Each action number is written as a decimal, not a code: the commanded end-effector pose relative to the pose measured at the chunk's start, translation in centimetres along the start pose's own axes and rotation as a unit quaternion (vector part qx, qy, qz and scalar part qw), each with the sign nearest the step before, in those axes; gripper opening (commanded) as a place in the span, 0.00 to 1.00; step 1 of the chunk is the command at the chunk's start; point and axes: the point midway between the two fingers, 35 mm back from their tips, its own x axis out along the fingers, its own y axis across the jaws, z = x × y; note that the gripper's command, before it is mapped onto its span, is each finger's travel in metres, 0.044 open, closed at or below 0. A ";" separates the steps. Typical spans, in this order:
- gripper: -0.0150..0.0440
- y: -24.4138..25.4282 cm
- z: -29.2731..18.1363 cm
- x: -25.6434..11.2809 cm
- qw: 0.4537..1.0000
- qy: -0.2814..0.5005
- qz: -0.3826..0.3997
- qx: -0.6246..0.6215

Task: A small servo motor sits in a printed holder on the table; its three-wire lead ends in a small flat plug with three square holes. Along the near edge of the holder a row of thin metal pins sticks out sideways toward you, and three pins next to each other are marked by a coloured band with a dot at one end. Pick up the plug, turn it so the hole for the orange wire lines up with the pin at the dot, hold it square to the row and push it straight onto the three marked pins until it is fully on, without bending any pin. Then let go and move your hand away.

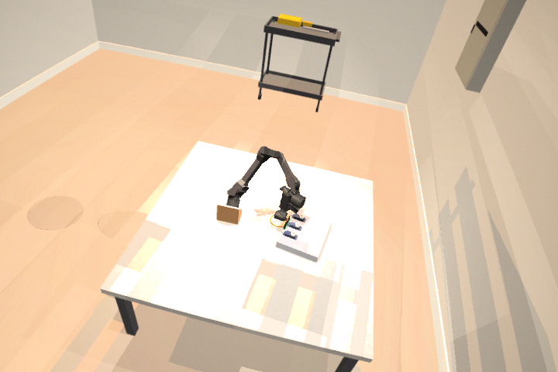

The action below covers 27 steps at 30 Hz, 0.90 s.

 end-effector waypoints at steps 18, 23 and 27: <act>0.97 0.1 0.3 -5.6 1.000 -0.001 -0.001 0.002; 1.00 0.1 0.3 -5.8 1.000 -0.001 -0.001 0.002; 1.00 0.1 0.3 -5.8 1.000 -0.001 -0.001 0.002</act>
